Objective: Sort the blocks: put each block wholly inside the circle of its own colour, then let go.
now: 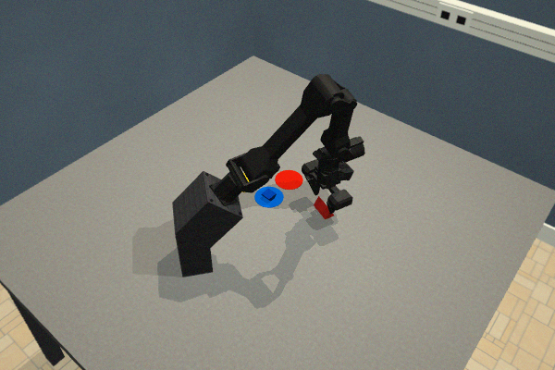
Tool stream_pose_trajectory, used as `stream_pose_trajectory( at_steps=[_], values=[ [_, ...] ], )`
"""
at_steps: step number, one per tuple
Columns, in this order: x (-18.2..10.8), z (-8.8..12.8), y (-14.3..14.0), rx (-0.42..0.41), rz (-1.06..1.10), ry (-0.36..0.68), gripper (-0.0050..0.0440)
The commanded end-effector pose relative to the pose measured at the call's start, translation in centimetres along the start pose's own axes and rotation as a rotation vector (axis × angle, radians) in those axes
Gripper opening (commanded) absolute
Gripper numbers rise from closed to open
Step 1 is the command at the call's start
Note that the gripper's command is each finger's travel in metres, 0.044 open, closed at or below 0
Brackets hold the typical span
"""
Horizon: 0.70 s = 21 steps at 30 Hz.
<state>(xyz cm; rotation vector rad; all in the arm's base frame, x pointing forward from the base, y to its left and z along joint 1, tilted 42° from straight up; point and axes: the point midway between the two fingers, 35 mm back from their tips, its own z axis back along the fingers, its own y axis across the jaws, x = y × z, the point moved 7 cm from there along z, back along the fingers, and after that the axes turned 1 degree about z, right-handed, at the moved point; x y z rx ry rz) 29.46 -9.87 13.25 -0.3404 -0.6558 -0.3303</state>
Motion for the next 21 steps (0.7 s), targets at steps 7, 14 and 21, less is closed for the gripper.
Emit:
stream_pose_trajectory(
  at_steps=[7, 14, 21],
  values=[
    [0.6, -1.6, -0.1, 0.001, -0.003, -0.02, 0.04],
    [0.6, -2.2, -0.1, -0.001, -0.004, -0.02, 0.0376],
    [0.6, -2.0, -0.1, -0.001, -0.006, -0.025, 0.0343]
  ],
)
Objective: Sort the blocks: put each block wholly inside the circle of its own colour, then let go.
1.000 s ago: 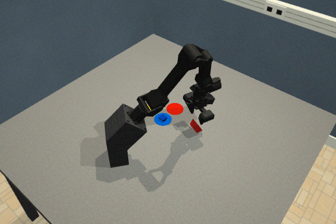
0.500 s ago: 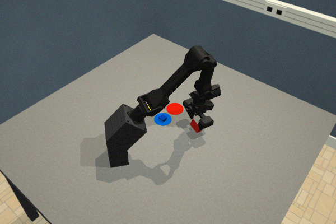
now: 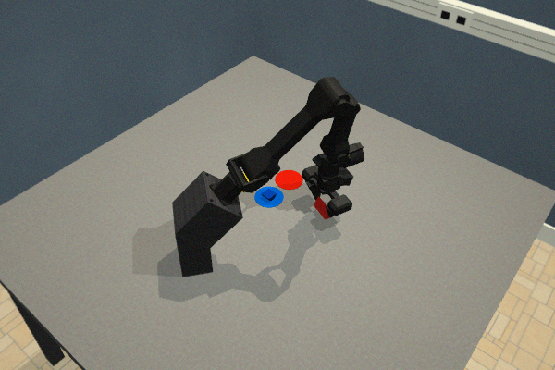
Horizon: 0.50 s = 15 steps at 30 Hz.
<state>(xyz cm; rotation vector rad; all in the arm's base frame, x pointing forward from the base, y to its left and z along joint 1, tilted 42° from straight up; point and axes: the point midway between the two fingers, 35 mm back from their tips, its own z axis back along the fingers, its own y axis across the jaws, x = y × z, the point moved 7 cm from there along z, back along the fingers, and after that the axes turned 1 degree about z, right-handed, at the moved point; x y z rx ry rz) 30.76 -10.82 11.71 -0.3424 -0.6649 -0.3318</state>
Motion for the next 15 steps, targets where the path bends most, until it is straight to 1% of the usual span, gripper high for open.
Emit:
stream_pose_trajectory(
  at_steps=[1, 11, 15],
  values=[
    [0.41, 0.24, -0.08, 0.0, -0.003, -0.016, 0.0336],
    [0.41, 0.24, -0.08, 0.0, -0.003, -0.016, 0.027],
    [0.51, 0.15, -0.01, 0.001, -0.002, -0.011, 0.027]
  ],
)
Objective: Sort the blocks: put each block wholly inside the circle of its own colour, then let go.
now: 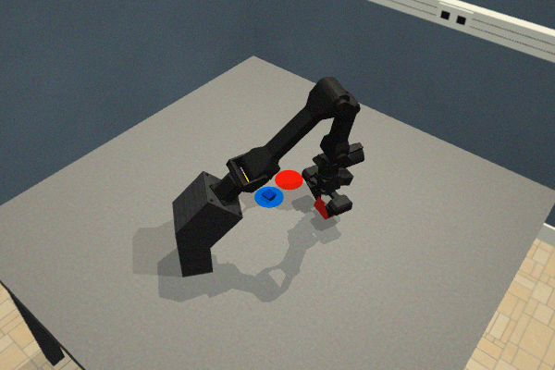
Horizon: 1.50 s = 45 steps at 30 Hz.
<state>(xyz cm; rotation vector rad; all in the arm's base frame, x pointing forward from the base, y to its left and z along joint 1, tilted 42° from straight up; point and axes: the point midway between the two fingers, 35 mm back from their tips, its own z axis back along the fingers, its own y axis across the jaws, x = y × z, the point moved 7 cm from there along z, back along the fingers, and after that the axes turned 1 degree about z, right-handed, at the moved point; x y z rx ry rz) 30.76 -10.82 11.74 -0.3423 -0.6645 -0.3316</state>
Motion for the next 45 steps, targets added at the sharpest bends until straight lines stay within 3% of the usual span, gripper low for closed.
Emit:
stream_pose_trajectory(
  at_steps=[1, 32, 45],
  values=[
    [0.8, 0.7, -0.1, 0.0, -0.006, -0.027, 0.027],
    [1.1, 10.2, 0.0, 0.002, -0.013, -0.034, 0.027],
    [0.6, 12.6, -0.2, 0.002, -0.013, -0.034, 0.027]
  ],
)
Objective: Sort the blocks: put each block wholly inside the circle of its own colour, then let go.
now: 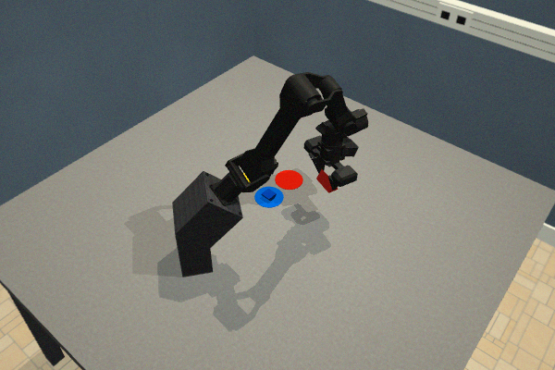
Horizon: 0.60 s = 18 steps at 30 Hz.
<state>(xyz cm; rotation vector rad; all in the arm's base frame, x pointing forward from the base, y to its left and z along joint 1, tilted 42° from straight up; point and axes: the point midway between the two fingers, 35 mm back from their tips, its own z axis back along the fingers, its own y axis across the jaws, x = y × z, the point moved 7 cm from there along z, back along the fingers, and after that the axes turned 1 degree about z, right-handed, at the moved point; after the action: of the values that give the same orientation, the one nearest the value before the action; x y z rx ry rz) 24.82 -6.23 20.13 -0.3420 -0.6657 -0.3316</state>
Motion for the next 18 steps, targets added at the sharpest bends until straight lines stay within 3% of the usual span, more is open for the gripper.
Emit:
stream_pose_trajectory(
  at_steps=[1, 18],
  values=[
    [0.5, 1.3, -0.1, 0.002, -0.013, -0.033, 0.027],
    [0.9, -1.3, 3.8, 0.007, -0.014, -0.003, 0.027]
  ],
)
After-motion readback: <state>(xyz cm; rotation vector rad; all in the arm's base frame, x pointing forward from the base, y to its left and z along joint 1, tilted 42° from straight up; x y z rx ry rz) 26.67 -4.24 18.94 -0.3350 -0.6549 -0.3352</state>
